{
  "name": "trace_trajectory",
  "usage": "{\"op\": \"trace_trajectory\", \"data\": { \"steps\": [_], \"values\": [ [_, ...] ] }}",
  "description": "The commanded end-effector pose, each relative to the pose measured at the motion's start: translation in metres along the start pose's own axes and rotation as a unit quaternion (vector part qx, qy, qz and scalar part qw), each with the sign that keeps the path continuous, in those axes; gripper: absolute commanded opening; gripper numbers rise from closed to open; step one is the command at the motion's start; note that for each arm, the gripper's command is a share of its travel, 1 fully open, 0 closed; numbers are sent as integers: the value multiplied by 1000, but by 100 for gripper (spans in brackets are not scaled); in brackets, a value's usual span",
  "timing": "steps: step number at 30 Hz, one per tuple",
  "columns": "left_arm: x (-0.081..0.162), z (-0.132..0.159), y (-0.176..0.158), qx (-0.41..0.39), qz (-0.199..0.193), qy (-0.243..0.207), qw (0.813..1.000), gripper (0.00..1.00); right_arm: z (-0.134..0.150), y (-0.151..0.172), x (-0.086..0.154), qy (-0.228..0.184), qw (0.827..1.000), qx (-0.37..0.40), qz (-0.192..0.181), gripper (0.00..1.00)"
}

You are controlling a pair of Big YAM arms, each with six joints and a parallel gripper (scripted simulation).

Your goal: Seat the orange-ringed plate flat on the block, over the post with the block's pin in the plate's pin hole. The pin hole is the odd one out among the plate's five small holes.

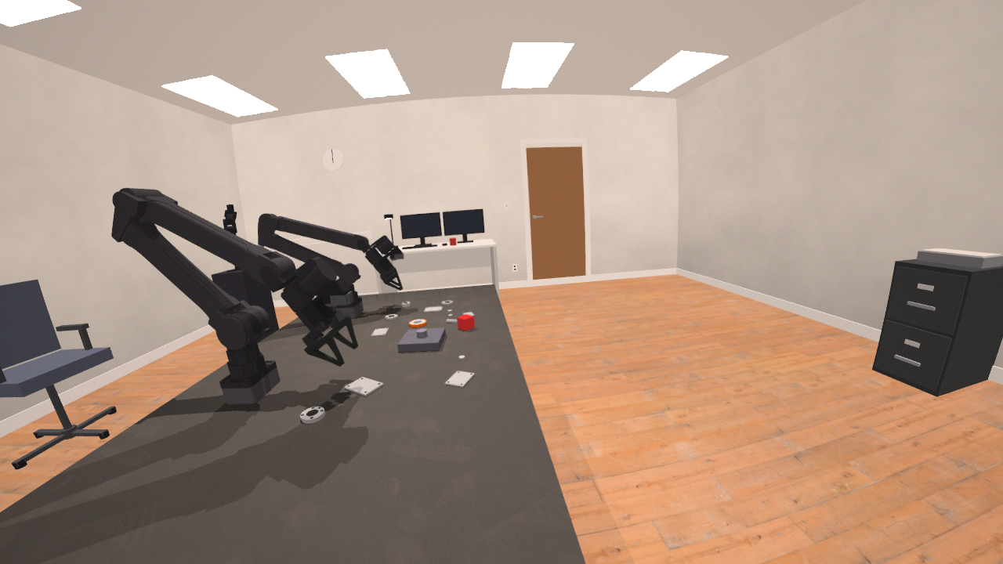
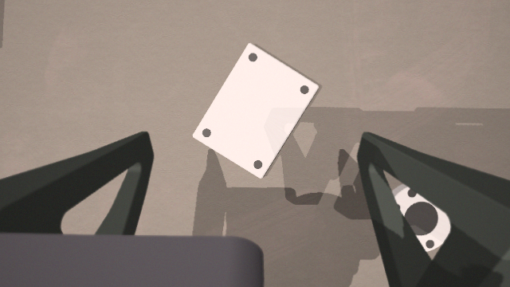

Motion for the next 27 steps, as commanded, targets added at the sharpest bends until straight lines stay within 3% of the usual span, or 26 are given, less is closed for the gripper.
{"op": "trace_trajectory", "data": {
  "steps": [1,6,7,9,10,15,25,27],
  "values": [
    [11,-31,6,-2,-8,-36,999,100,-37,8,7,-42,999,0,-10,100],
    [11,-31,6,-2,-8,-36,999,100,-37,8,7,-42,999,0,-10,100],
    [11,-31,6,-2,-8,-36,999,100,-23,5,4,-28,1000,0,-6,100],
    [11,-31,6,-2,-8,-36,999,100,-23,5,4,-28,1000,0,-6,100],
    [11,-31,6,-2,-8,-36,999,100,-38,8,6,-42,999,-1,-9,100],
    [9,-14,-9,-13,11,-20,1000,100,-53,13,-4,-45,999,-5,-11,100],
    [21,-9,-74,-116,94,-38,988,100,-125,29,-52,-44,999,-5,-9,100],
    [31,-23,-93,-145,115,-59,981,100,-144,36,-65,-43,999,-3,-10,100]
  ]
}}
Point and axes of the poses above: on each arm, the point where the finger pads meet when closed, its own x axis back along the fingers, its own y axis across the jaws, z = x × y, the point moved 8 cm from there along x, back along the fingers, and after that the axes turned 12 degrees about -x, right-handed, at the moved point
